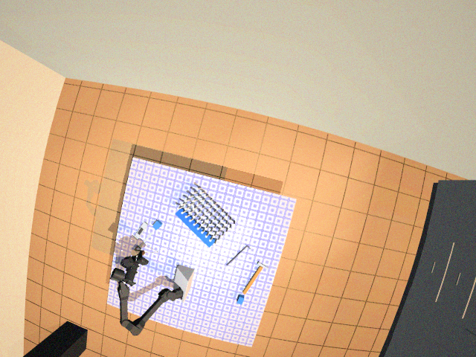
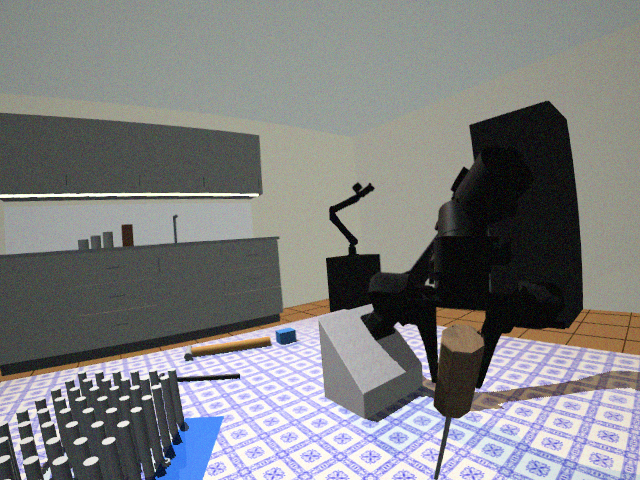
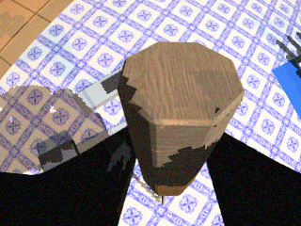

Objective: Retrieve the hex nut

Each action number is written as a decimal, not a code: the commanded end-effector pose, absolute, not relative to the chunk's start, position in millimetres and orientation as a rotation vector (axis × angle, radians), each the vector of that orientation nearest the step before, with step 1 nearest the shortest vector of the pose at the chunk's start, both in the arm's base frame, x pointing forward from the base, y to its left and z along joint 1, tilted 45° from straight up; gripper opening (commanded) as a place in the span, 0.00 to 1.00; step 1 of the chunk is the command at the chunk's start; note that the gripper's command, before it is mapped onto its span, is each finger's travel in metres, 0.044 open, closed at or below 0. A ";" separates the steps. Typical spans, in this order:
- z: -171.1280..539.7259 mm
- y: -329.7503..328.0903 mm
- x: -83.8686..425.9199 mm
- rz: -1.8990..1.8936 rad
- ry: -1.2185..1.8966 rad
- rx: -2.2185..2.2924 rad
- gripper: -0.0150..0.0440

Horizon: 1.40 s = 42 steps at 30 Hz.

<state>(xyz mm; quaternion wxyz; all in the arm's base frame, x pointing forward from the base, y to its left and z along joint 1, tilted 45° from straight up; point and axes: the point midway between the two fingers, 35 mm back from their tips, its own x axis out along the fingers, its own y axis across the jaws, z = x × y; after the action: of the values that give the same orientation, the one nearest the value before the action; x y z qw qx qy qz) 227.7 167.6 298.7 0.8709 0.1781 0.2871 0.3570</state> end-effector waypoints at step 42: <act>331.2 229.6 102.1 0.548 1.417 1.491 0.25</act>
<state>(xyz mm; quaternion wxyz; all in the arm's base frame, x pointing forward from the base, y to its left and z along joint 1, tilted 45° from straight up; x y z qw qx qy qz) 109.7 229.2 328.5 0.5143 0.5954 0.5681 0.2413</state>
